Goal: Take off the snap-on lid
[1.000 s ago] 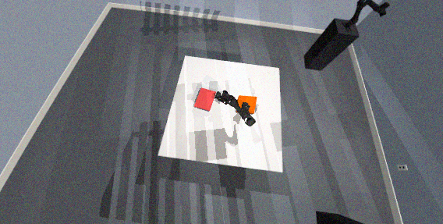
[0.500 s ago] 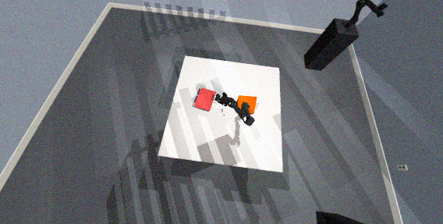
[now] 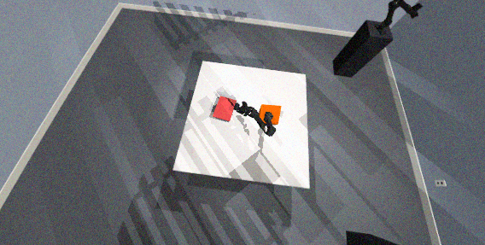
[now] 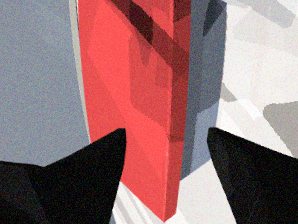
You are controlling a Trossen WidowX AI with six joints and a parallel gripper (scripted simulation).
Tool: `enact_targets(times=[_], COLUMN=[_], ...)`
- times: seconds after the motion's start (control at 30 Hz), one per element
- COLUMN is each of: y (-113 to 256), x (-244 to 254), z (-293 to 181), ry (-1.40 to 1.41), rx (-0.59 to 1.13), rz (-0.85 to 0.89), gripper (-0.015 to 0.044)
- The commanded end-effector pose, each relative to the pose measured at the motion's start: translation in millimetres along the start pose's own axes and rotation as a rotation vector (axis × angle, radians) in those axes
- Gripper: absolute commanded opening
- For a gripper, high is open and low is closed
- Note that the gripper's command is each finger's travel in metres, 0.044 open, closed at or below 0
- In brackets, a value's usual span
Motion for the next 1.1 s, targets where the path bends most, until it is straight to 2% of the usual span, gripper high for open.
enact_targets(times=[0.0,0.9,1.0,1.07], y=[-8.3,-48.1,-48.1,-48.1], x=[0.0,-3.3,-3.3,-3.3], z=[1.0,-0.4,-0.4,-0.4], ry=[-0.005,-0.007,-0.007,-0.007], rx=[-0.003,0.002,0.002,0.002], rz=[-0.004,0.0,0.0,0.0], gripper=[0.0235,0.0235,0.0156,0.0143])
Point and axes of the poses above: the point midway between the two fingers, 35 mm back from their tips, its own y axis back along the fingers, its own x axis across the jaws, z = x × y, the point moved 3 cm from there along y, back along the fingers, and after that the axes turned 6 degrees about y, right-handed, at the moved point
